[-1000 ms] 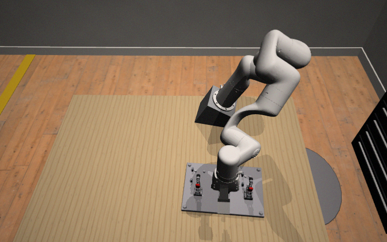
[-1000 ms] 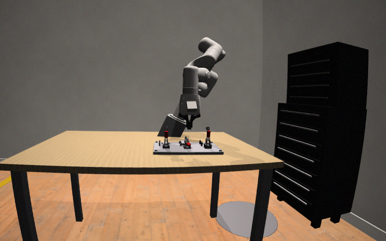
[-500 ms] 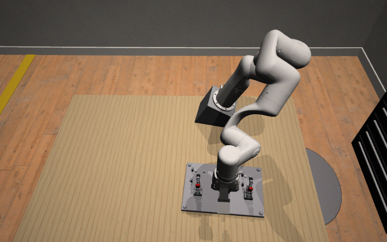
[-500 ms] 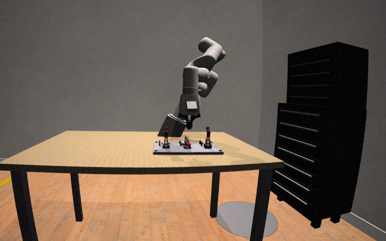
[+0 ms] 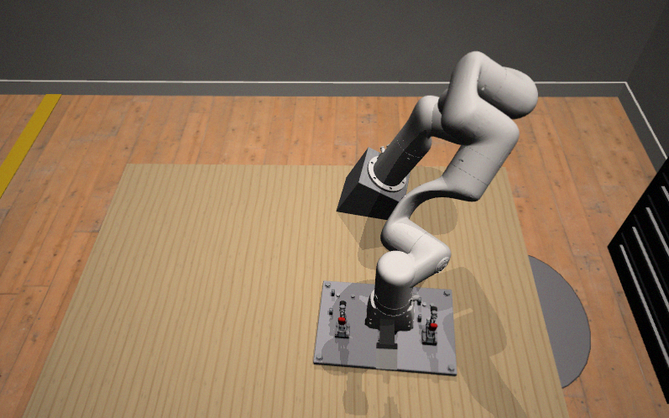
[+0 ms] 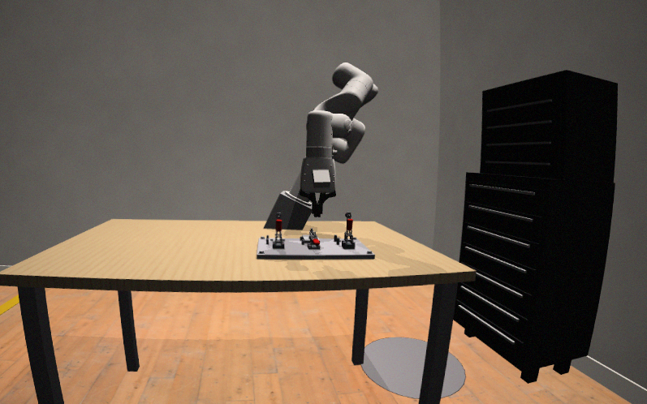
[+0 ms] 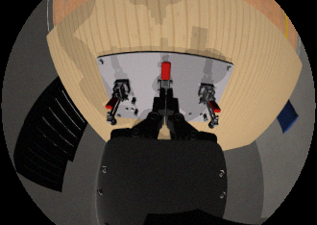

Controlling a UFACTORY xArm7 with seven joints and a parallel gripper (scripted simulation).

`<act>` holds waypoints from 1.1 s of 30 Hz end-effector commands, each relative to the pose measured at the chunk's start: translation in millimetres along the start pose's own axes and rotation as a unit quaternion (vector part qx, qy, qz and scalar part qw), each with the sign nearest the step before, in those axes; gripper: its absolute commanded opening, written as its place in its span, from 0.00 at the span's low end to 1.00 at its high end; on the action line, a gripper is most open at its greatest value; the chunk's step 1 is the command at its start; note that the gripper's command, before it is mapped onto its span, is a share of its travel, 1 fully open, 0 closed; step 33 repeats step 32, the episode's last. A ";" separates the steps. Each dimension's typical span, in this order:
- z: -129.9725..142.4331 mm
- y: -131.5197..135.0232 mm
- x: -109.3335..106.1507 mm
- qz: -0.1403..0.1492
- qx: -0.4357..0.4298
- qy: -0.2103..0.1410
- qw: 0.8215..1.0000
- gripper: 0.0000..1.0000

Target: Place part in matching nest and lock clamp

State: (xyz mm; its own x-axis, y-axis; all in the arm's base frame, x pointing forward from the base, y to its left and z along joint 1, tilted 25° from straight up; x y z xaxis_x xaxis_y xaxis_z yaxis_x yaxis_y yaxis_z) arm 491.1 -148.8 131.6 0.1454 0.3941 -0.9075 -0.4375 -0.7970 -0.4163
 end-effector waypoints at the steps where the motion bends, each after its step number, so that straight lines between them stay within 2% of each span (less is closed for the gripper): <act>1: -1.2 0.3 -2.1 0.000 0.000 0.003 1.000 0.00; 2: -1.2 0.3 -2.1 0.000 0.000 0.003 1.000 1.00; 33: -1.2 0.3 -2.1 0.000 0.000 0.003 1.000 1.00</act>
Point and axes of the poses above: the point where the finger pads meet when closed, its own x axis out along the fingers, its own y axis across the jaws, z = x × y, the point moved 8 cm from there along -x, back along the fingers, and after that the axes turned 15 degrees about x, right-handed, at the moved point
